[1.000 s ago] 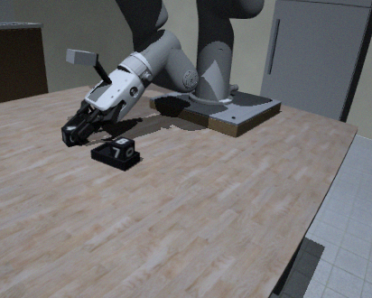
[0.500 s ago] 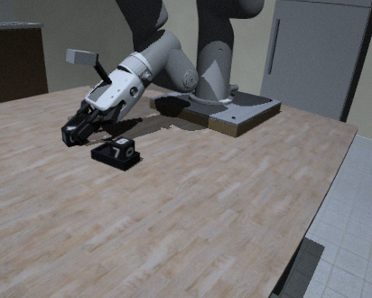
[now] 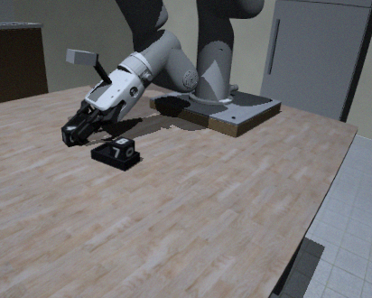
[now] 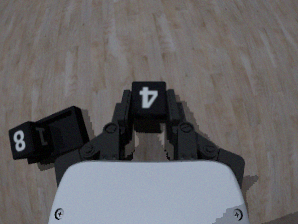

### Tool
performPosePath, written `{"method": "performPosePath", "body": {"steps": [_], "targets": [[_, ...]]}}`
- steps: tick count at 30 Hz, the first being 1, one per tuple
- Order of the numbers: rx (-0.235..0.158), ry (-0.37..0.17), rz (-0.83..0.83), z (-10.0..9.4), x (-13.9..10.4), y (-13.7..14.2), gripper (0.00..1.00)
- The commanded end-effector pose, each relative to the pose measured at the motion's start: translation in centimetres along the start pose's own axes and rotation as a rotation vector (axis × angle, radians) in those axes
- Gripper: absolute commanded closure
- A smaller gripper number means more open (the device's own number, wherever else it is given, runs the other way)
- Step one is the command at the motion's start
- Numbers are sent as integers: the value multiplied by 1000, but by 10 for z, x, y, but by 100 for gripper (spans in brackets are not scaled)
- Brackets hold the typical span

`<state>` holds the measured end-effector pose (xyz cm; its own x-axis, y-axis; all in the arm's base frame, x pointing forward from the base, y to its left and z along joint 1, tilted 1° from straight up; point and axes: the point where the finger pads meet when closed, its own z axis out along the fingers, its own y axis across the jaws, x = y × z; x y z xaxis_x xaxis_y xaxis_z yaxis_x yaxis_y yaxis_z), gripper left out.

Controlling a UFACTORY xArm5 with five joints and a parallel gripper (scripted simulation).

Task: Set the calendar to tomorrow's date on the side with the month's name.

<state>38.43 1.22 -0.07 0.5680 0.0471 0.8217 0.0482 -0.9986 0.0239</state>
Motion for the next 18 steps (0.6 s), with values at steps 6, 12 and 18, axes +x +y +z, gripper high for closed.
{"method": "performPosePath", "body": {"steps": [6,12,18], "targets": [[0,2,0,0,1,0,71],[0,2,0,0,1,0,67],[0,2,0,0,1,0,59]]}}
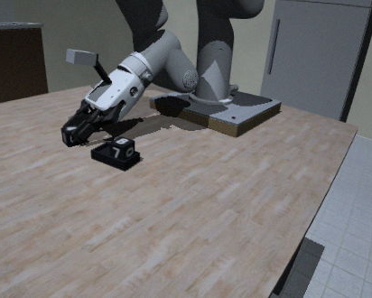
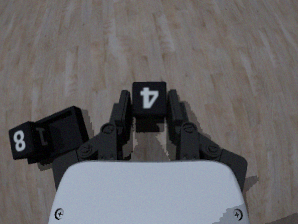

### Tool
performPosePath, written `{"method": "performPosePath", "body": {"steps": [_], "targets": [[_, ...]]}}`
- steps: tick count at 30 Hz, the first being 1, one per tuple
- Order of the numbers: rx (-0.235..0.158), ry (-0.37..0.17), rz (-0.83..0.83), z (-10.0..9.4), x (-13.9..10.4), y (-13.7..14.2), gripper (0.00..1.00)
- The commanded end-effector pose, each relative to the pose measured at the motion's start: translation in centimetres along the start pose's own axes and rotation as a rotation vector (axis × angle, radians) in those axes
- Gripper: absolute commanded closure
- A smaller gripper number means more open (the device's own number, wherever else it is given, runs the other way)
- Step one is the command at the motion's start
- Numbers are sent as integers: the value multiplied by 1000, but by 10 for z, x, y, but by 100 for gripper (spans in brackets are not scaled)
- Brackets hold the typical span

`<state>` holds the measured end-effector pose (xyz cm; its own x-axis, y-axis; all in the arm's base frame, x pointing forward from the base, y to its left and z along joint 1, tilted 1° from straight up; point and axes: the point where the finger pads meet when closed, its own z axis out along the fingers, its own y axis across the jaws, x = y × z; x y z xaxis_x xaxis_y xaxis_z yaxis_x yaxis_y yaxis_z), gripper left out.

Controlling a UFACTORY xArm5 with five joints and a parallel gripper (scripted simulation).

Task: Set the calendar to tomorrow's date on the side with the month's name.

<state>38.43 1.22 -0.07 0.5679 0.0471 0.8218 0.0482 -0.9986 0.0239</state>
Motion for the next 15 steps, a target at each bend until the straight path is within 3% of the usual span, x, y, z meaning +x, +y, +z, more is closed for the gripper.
{"method": "performPosePath", "body": {"steps": [1,9,10,15], "targets": [[0,1,0,0,1,0,59],[0,1,0,0,1,0,51],[0,1,0,0,1,0,29],[0,1,0,0,1,0,29]]}}
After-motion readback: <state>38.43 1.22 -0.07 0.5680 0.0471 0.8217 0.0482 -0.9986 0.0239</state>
